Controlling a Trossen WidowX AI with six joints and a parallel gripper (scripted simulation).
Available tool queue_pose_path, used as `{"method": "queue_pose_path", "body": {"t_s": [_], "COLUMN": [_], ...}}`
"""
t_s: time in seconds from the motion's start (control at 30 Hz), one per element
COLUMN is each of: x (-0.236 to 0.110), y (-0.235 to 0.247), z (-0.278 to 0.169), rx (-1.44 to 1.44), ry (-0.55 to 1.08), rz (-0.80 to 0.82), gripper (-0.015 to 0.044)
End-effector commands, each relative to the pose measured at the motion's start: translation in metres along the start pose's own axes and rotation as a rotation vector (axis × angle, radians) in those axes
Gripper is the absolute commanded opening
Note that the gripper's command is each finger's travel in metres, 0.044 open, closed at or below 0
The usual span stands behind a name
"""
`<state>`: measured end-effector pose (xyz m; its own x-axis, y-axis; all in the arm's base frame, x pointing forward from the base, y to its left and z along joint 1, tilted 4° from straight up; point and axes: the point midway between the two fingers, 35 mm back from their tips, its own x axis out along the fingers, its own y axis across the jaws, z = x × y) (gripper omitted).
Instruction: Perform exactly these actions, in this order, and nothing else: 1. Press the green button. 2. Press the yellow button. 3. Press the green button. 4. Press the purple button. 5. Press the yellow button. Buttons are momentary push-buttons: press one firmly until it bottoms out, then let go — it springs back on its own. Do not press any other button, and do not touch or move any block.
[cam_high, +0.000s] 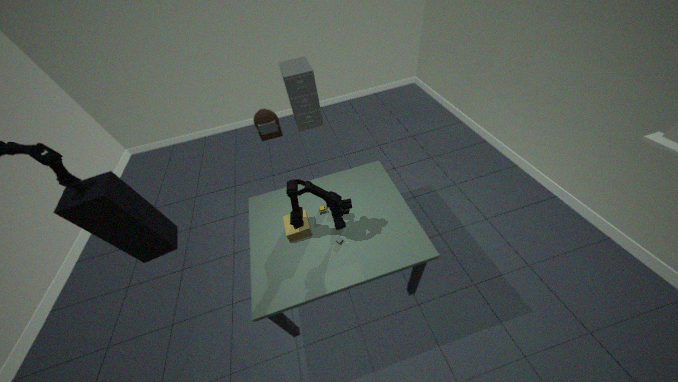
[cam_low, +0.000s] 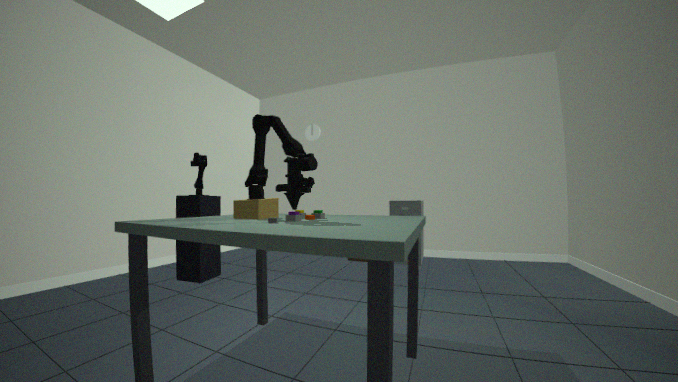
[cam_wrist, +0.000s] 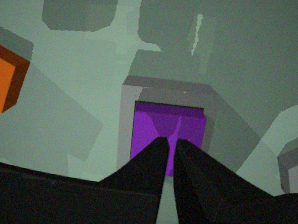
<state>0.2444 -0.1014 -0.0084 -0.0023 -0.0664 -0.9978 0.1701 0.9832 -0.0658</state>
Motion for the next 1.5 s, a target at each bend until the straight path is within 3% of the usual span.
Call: {"method": "queue_pose_path", "body": {"t_s": [0.0,0.83,0.97,1.13,1.3,1.47], "x": [0.009,0.018,-0.014,-0.019,-0.076,-0.079], "y": [0.001,0.001,0.001,0.001,0.000,0.001], "z": [-0.004,-0.004,-0.003,-0.003,-0.002,-0.003], "rx": [-0.006,-0.006,-0.006,-0.006,-0.006,-0.006], "ry": [0.011,0.011,0.010,0.011,0.011,0.011], "rz": [0.000,0.000,0.000,0.000,0.001,0.001], "gripper": [0.0020,0.0020,0.0020,0.0020,0.0020,0.0020]}}
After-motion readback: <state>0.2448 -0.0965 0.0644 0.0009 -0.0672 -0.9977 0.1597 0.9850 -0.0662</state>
